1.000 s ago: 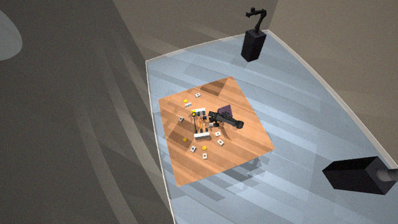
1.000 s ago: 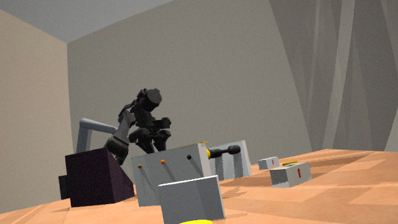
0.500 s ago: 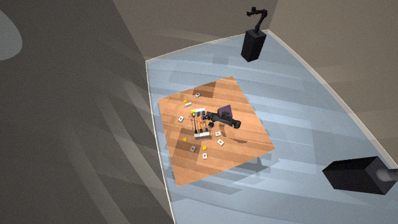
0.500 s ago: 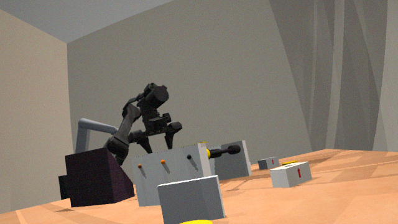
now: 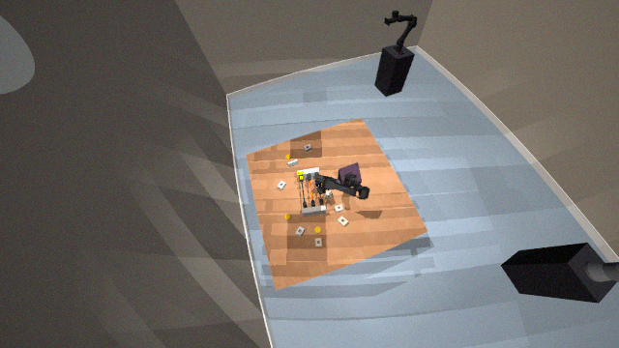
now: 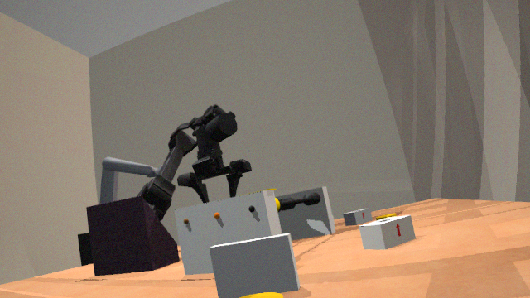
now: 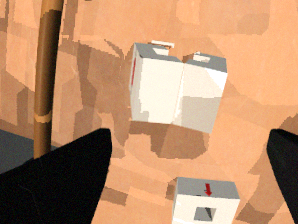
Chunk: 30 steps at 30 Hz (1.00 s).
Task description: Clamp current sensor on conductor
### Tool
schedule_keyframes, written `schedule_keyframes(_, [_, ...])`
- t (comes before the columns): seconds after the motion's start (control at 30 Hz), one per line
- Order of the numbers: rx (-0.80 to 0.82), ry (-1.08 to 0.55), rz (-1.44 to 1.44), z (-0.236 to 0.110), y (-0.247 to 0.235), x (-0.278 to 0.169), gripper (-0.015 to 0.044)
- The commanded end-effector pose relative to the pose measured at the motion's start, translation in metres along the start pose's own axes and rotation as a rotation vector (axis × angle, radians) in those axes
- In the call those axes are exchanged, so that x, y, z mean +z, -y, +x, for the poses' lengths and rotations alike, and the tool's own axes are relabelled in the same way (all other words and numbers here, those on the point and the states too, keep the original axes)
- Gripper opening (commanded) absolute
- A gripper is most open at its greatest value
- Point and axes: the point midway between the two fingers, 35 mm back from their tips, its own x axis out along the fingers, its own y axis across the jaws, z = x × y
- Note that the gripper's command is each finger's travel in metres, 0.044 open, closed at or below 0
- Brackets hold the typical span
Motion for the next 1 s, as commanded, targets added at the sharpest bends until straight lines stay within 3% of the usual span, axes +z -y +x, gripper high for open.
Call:
schedule_keyframes(0.0, [-0.029, 0.006, 0.166, 0.000, -0.006, 0.001, 0.0320])
schedule_keyframes(0.97, [-0.028, 0.006, 0.166, 0.047, -0.006, 0.001, 0.0320])
